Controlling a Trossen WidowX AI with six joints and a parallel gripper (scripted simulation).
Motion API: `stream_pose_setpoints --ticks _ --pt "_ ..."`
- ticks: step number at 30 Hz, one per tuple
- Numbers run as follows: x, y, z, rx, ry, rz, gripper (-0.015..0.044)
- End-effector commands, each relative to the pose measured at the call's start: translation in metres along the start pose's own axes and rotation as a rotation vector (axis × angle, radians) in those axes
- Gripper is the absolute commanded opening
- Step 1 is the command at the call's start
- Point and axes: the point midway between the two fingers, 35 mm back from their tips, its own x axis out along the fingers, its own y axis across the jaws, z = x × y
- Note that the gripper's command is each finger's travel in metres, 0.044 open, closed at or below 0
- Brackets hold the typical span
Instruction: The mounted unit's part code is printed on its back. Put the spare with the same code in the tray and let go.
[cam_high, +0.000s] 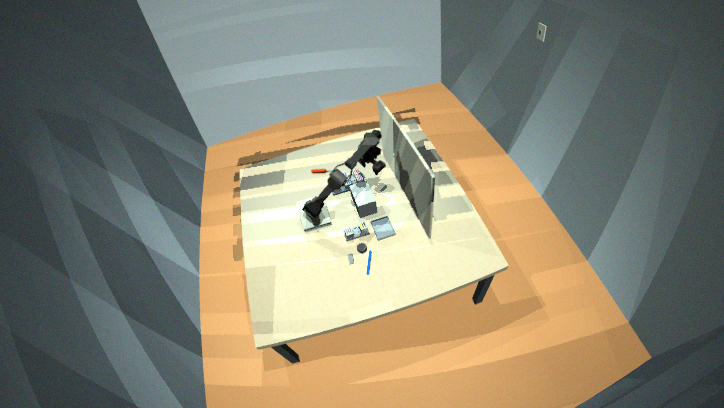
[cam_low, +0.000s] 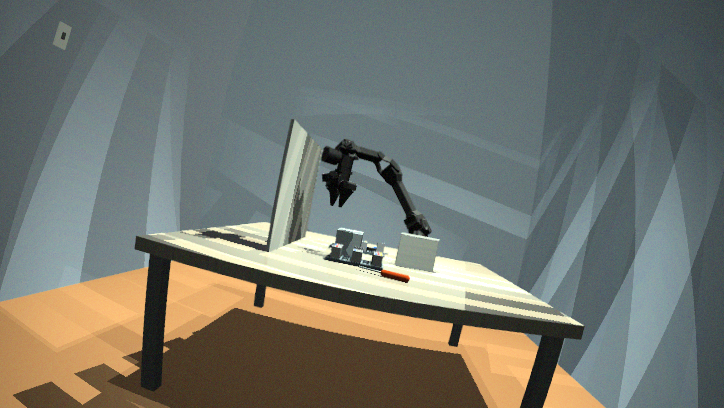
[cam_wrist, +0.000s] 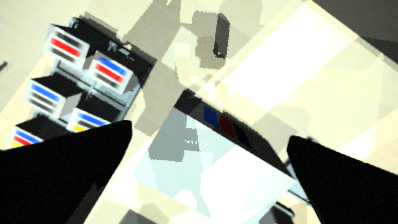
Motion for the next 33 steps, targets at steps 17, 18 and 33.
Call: stream_pose_setpoints --ticks 17,18,33 --pt "0.052 0.124 0.012 -1.11 0.049 0.01 0.044" --pt "0.052 0.124 0.012 -1.11 0.049 0.01 0.044" --pt "0.092 0.122 0.009 -1.109 0.05 0.009 0.03"
